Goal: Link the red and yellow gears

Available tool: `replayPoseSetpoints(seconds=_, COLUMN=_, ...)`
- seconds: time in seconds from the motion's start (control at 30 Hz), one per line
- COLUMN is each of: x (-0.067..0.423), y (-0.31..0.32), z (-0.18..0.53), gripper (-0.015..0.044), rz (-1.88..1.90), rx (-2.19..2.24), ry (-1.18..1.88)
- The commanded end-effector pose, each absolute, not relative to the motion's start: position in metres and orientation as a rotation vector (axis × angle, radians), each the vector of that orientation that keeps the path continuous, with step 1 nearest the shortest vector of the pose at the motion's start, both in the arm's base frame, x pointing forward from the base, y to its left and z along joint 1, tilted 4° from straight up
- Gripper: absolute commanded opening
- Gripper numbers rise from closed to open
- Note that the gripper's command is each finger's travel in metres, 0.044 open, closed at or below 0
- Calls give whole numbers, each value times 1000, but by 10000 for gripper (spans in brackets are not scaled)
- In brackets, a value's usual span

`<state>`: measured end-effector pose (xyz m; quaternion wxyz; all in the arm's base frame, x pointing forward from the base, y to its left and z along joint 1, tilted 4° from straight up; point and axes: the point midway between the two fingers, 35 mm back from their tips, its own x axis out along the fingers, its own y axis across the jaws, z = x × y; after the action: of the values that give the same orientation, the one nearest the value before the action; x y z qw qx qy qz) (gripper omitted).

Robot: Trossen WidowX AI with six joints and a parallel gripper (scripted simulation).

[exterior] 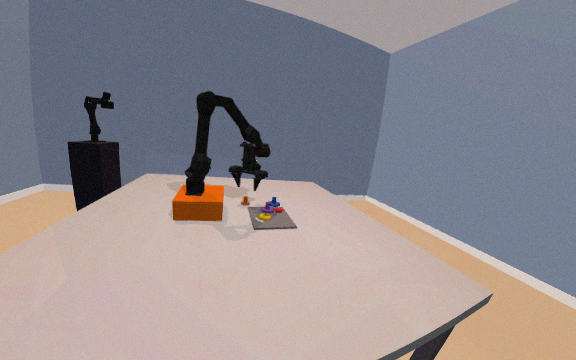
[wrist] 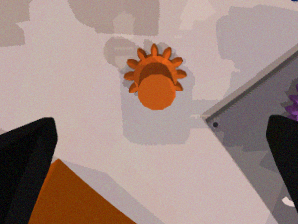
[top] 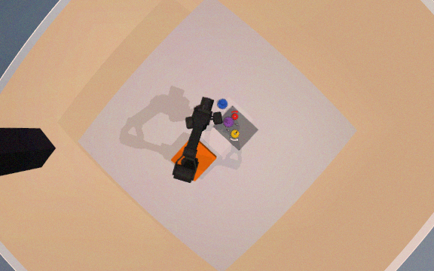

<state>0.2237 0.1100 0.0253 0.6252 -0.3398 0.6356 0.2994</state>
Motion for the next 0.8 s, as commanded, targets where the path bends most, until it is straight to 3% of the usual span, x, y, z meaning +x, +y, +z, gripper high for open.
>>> replayPoseSetpoints(seconds=0.0, x=222, y=111, z=25, gripper=440, rz=714, rx=-798, ry=1451)
replayPoseSetpoints(seconds=0.77, x=223, y=109, z=-19, gripper=440, rz=713, rx=-799, ry=1451)
